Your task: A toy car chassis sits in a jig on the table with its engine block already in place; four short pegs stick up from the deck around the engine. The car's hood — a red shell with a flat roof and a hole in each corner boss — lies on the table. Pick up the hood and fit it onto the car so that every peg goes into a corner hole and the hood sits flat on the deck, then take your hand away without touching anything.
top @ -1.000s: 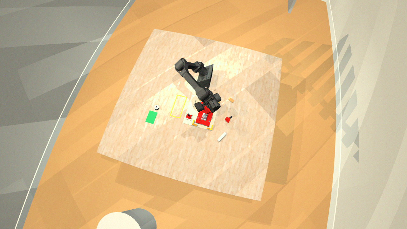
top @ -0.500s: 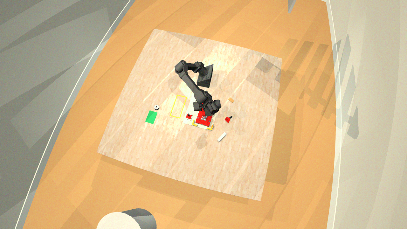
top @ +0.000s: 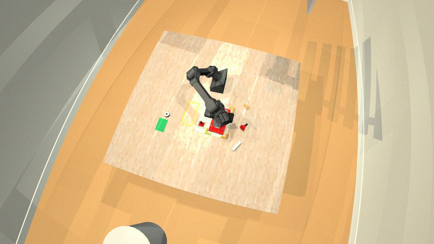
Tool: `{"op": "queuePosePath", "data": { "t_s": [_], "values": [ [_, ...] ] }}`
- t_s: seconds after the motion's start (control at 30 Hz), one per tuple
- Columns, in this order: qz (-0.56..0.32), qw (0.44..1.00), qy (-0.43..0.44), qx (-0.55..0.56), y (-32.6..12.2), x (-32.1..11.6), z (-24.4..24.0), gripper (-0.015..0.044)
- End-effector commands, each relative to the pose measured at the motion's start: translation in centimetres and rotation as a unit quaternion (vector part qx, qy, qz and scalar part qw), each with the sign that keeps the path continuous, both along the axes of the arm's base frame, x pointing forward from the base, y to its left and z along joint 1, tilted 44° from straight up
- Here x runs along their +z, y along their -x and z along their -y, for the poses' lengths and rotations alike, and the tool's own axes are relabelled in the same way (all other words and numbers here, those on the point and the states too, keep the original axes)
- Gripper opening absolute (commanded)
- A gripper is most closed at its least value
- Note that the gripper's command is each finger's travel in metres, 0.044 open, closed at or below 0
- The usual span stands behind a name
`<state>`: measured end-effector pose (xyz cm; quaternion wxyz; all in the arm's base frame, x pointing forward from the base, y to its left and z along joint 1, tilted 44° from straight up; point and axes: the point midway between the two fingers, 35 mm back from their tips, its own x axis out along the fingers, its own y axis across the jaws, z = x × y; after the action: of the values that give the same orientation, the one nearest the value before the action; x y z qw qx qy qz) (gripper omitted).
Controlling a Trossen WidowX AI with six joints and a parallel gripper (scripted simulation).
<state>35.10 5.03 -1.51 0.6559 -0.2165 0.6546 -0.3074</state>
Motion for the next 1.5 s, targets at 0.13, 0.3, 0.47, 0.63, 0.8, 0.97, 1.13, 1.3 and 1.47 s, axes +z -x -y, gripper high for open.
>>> {"op": "queuePosePath", "data": {
  "t_s": [0.13, 0.3, 0.47, 0.63, 0.8, 0.97, 1.13, 1.3, 1.47],
  "values": [
    [0.021, 1.000, 0.001, -0.016, -0.5, 0.2, -0.1, 0.0000],
    [0.021, 1.000, 0.001, -0.016, -0.4, -0.5, 0.6, 0.0000],
    [0.021, 1.000, 0.002, -0.016, -0.4, -2.4, 2.4, 0.0000],
    [0.021, 1.000, 0.002, -0.016, -0.1, -3.4, 3.4, 0.0000],
    [0.021, 1.000, 0.002, -0.016, -0.2, -3.4, 3.4, 0.0000],
    [0.021, 1.000, 0.002, -0.016, -0.2, -3.4, 3.5, 0.0000],
    [0.021, 1.000, 0.002, -0.016, -0.2, -3.6, 3.7, 0.0000],
    [0.021, 1.000, 0.002, -0.016, -0.2, -3.7, 3.8, 0.0000],
    [0.021, 1.000, 0.002, -0.016, -0.2, -3.9, 4.0, 0.0000]
  ]
}}
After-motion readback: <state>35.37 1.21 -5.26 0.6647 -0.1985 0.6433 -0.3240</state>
